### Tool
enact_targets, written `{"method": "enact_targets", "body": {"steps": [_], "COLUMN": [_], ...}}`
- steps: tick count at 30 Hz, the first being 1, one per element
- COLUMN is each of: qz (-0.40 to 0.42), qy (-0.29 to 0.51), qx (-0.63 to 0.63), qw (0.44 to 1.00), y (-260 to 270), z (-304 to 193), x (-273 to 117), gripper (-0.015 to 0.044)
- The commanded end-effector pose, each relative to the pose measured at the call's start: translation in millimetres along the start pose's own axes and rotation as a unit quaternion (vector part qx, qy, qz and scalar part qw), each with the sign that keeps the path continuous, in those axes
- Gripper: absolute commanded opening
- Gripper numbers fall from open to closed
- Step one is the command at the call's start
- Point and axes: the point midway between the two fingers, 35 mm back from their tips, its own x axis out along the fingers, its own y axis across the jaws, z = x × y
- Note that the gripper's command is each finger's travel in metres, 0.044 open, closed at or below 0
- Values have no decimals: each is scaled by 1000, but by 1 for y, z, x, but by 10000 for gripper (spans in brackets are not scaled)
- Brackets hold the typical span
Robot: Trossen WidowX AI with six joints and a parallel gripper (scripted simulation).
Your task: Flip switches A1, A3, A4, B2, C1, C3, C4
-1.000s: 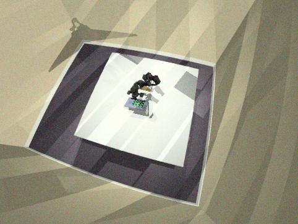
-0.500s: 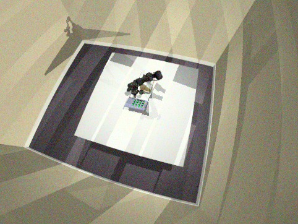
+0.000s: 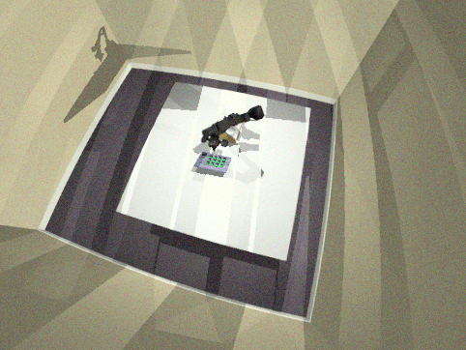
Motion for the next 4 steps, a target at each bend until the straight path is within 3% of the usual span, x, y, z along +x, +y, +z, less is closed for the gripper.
{"method": "enact_targets", "body": {"steps": [1, 4], "qz": [1, 1], "qy": [-6, -6], "qx": [-8, -8], "qw": [1000, 1000], "y": [24, 26], "z": [22, 23], "x": [-4, -5], "gripper": [0, 0]}}
